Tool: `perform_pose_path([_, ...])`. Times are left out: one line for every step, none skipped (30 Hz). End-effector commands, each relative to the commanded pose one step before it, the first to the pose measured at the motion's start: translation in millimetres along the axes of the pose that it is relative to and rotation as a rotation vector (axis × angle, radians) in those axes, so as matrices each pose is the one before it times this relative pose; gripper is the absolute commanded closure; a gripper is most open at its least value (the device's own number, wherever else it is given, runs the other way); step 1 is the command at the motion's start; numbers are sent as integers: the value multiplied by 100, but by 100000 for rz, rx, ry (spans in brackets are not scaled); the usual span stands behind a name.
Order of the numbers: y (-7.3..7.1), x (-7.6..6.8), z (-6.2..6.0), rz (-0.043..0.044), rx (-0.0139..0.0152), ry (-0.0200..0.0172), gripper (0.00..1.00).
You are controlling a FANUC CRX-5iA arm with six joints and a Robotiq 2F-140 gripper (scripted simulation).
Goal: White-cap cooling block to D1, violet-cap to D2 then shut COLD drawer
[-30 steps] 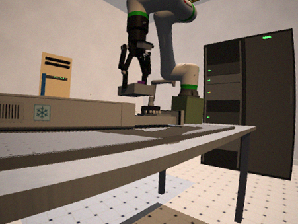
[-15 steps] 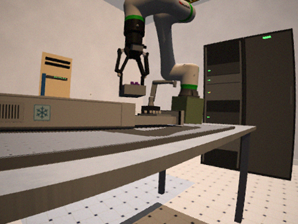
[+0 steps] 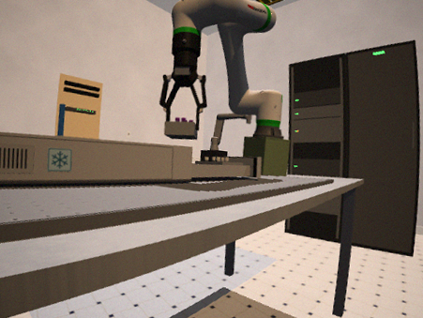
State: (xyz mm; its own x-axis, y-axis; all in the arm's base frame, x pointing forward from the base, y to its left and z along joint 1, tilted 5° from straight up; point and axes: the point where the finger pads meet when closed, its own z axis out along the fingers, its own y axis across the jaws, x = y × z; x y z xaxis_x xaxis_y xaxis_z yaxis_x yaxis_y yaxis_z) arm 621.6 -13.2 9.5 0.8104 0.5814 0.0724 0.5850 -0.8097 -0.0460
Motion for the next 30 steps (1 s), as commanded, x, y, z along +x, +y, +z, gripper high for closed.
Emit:
perform_pose_path([599, -887, -150, 11143, -455, 162, 90])
perform_pose_path([155, -217, 0, 2667, 0, -1, 90])
perform_pose_path([161, -213, 0, 2667, 0, -1, 90])
perform_pose_path([167, -209, 0, 2667, 0, -1, 90])
perform_pose_path([172, -204, 0, 2667, 0, -1, 90])
perform_pose_path([177, -199, 0, 2667, -1, -1, 90])
perform_pose_path([183, -195, 0, 2667, -1, -1, 90])
perform_pose_path([188, -190, 0, 2667, -1, -1, 90])
perform_pose_path([193, -185, 0, 2667, -1, -1, 90])
perform_pose_path([0, 0, 0, 0, 0, 0, 90])
perform_pose_path([0, 0, 0, 0, 0, 0, 90])
perform_pose_path([197, -179, 0, 2667, -1, -1, 90])
perform_pose_path([202, -174, 0, 2667, -1, -1, 90])
perform_pose_path([207, -169, 0, 2667, -1, -1, 90])
perform_pose_path([211, -163, 0, 2667, -1, -1, 90])
perform_pose_path([216, -157, 0, 2667, -1, -1, 90])
perform_pose_path([220, -152, 0, 2667, -1, -1, 90])
perform_pose_path([224, -146, 0, 2667, -1, -1, 90])
perform_pose_path([228, -140, 0, 2667, -1, 0, 90])
perform_pose_path([231, -134, 0, 2667, -1, 0, 90])
perform_pose_path([235, -127, 0, 2667, -1, 0, 90])
perform_pose_path([238, -121, 0, 2667, -1, 0, 90])
perform_pose_path([241, -115, 0, 2667, -1, 0, 90])
perform_pose_path([244, -108, 0, 2667, -1, 0, 90])
perform_pose_path([247, -102, 0, 2667, -1, 0, 90])
perform_pose_path([249, -95, 0, 2415, -1, 0, 90])
perform_pose_path([0, 0, 0, 0, 0, 0, 90])
perform_pose_path([0, 0, 0, 0, 0, 0, 90])
perform_pose_path([251, -89, 0, 0, -1, 0, 90])
perform_pose_path([253, -82, -2, -5, 5, -4, 90])
